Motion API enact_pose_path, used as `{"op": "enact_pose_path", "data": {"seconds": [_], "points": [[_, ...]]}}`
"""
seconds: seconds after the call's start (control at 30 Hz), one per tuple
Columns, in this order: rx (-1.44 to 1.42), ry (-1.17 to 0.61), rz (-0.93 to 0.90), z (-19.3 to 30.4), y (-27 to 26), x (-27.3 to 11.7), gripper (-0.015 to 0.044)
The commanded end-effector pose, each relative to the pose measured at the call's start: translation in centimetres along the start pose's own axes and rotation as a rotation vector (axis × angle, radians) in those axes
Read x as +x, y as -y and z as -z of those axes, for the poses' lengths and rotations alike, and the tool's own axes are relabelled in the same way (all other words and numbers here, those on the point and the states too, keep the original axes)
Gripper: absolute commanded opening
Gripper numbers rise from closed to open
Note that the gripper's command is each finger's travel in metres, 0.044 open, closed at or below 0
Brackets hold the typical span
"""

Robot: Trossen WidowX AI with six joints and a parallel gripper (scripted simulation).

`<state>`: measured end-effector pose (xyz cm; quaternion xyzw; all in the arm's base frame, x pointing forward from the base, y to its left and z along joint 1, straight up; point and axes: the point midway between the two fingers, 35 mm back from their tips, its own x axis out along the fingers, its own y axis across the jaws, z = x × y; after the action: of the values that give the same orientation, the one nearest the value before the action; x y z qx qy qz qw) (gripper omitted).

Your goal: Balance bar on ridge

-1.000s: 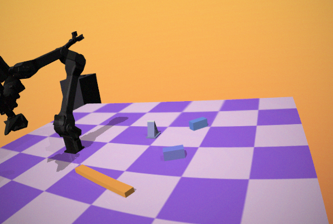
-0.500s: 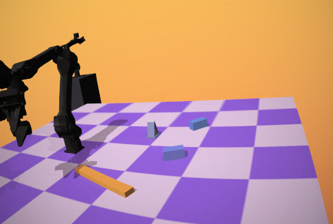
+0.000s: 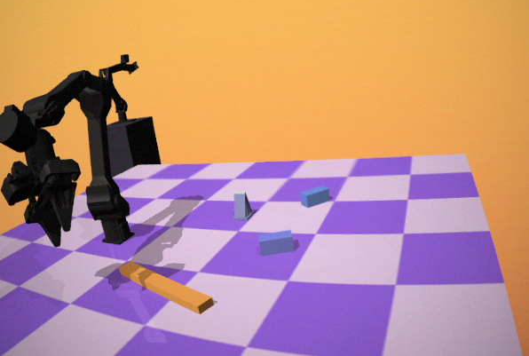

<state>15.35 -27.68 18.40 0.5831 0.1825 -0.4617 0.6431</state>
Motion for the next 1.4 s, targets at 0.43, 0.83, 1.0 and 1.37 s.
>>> {"op": "enact_pose_path", "data": {"seconds": [0.43, 0.83, 1.0, 1.37], "points": [[-0.538, -0.241, 0.157, 6.0, -1.2, 3.3, 0.0315], [-0.957, -0.430, 0.234, 10.2, -1.5, 4.5, 0.0315], [-1.150, -0.521, 0.260, 12.0, -1.5, 4.7, 0.0315], [-1.443, -0.666, 0.287, 14.5, -1.4, 4.8, 0.0315]]}}
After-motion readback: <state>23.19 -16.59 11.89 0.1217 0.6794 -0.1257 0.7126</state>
